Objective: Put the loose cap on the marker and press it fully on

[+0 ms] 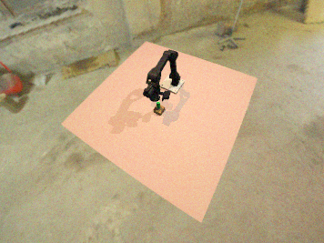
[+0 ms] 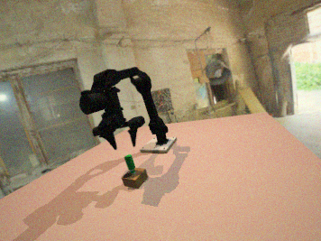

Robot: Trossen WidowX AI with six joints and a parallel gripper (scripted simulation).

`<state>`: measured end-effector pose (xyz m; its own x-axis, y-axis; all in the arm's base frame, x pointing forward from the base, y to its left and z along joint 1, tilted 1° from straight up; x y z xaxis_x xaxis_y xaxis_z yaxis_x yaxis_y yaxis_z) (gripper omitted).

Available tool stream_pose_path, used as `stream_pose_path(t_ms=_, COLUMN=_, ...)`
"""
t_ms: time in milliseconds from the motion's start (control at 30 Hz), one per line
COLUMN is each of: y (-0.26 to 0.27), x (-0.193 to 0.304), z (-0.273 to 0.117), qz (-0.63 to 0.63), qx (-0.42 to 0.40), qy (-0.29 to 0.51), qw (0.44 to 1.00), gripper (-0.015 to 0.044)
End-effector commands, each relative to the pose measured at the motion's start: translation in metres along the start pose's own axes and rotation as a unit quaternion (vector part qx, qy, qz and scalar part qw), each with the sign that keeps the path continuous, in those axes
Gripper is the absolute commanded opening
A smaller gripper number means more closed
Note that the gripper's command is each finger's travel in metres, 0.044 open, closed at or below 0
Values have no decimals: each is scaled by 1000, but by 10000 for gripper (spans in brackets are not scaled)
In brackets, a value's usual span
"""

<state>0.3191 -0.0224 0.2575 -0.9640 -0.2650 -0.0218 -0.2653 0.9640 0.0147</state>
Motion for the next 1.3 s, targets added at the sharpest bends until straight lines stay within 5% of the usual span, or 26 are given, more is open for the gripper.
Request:
stream_pose_path(t_ms=0, y=0, x=1, z=4, qz=151, qx=1, qy=-2, qw=988, gripper=256)
stream_pose_path(t_ms=333, y=0, x=1, z=4, qz=159, qx=1, qy=-2, qw=987, gripper=0)
stream_pose_path(t_ms=1267, y=0, x=1, z=23, qz=159, qx=1, qy=-2, qw=987, gripper=0)
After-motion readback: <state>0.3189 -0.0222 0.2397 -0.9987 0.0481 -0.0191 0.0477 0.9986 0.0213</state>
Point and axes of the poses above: the point midway between the two fingers, 35 mm back from their tips, its own z axis out along the fingers, its own y axis across the jaws, x = y × z, the point moved 9 cm from there along -z, back along the fingers, and after that the axes turned 5 degrees about -z, right-handed, at the moved point
